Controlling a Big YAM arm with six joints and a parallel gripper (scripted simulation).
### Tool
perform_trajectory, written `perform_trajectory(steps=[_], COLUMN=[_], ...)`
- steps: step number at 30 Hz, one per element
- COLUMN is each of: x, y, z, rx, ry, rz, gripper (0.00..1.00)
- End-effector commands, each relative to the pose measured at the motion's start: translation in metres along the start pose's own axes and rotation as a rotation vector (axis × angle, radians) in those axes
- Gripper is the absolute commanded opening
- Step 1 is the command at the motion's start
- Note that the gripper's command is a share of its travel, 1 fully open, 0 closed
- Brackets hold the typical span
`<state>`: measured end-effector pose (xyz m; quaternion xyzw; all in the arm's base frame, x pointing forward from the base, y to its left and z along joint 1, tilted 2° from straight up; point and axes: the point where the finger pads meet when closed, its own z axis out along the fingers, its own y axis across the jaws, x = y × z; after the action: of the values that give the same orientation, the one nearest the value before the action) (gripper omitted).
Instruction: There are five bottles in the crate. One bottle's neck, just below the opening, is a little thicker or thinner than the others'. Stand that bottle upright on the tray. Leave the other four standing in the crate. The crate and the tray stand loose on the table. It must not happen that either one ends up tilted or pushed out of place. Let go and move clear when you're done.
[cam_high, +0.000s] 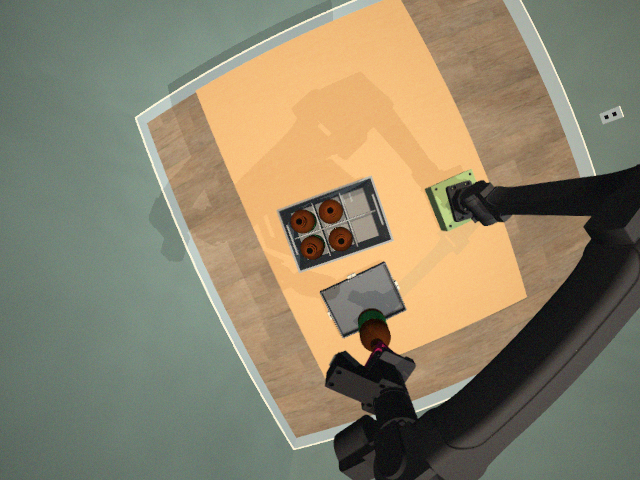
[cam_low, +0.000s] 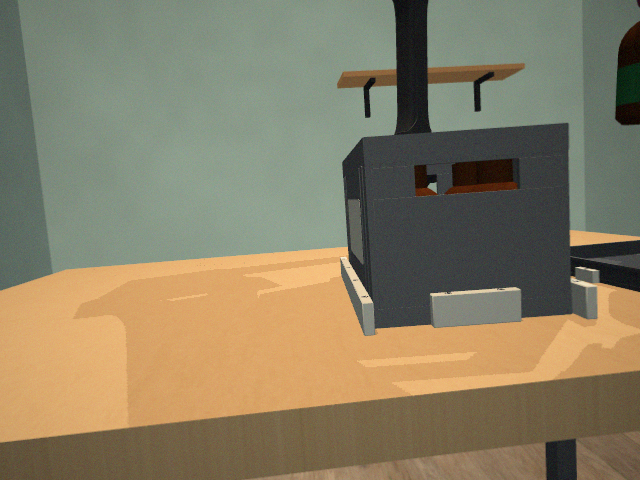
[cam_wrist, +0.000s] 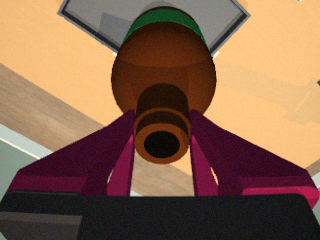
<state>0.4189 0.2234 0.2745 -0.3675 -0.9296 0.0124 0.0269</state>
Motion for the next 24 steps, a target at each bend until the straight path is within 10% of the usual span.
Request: perform_trajectory(steps=[1,24], x=[0.0021,0.0081], y=[0.0189,0.0234], z=[-0.036,-0.0359], rx=[-0.075,-0.073], ry=[-0.024,-0.023], rz=[-0.003,-0.002], gripper=[0.0,0.0])
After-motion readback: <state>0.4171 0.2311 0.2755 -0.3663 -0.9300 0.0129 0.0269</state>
